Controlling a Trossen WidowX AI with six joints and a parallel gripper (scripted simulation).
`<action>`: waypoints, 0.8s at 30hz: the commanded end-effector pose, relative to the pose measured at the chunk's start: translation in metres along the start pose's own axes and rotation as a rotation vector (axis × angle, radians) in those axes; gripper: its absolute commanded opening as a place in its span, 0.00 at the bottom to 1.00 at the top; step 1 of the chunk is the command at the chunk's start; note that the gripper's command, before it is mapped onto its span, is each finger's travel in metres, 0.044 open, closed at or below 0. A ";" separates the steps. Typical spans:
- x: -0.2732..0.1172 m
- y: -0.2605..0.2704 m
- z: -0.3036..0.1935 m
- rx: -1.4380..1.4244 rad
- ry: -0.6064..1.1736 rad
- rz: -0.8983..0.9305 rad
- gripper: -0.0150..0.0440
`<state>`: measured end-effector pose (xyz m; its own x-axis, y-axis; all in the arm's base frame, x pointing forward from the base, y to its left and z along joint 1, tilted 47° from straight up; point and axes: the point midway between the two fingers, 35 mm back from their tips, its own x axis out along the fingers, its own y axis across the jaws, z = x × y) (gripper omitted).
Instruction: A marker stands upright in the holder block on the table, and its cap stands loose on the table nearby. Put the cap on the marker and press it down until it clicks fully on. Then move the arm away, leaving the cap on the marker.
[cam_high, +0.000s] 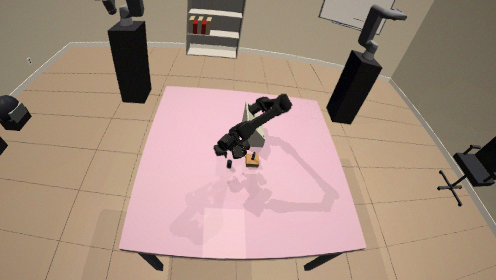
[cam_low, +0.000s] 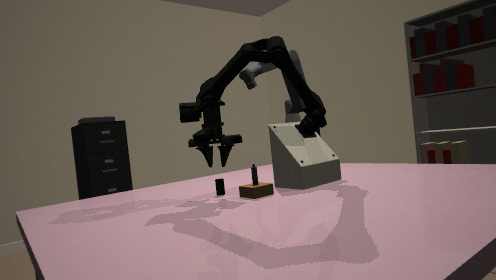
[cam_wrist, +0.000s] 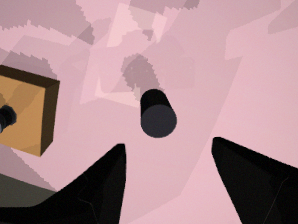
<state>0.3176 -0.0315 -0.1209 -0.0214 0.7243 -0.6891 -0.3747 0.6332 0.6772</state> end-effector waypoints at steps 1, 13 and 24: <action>0.011 0.000 -0.002 0.011 0.000 0.010 0.67; 0.030 0.002 -0.004 0.011 0.000 0.010 0.67; 0.048 0.002 -0.003 0.011 0.000 0.010 0.67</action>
<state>0.3164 -0.0023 -0.1464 -0.0184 0.7259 -0.6876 -0.3744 0.6326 0.6779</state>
